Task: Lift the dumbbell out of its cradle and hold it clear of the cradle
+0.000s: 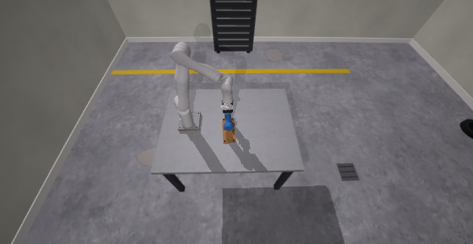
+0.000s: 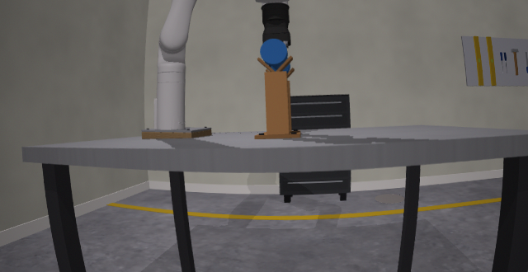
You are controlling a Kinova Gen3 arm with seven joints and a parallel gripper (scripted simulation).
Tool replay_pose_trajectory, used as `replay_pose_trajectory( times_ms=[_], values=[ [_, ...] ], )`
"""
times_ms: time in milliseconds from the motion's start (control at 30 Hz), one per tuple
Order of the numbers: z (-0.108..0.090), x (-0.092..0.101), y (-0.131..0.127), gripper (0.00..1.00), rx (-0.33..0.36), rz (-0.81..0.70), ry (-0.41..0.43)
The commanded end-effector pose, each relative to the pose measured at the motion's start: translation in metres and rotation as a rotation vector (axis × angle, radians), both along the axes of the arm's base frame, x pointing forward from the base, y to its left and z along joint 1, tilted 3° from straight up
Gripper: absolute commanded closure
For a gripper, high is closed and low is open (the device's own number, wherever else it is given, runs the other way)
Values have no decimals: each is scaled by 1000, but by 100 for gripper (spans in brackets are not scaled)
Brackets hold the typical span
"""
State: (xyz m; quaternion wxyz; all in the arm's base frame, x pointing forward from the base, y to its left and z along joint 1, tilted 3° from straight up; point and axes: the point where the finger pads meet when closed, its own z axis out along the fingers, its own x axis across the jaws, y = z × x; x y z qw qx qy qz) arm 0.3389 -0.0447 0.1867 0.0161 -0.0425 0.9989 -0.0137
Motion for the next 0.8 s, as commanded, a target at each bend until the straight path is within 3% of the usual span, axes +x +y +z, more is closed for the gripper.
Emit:
replay_pose_trajectory(
  times_ms=[0, 767],
  values=[
    [4, 2, 1, 100, 2, 2, -6],
    [45, 0, 1, 100, 2, 1, -6]
  ],
)
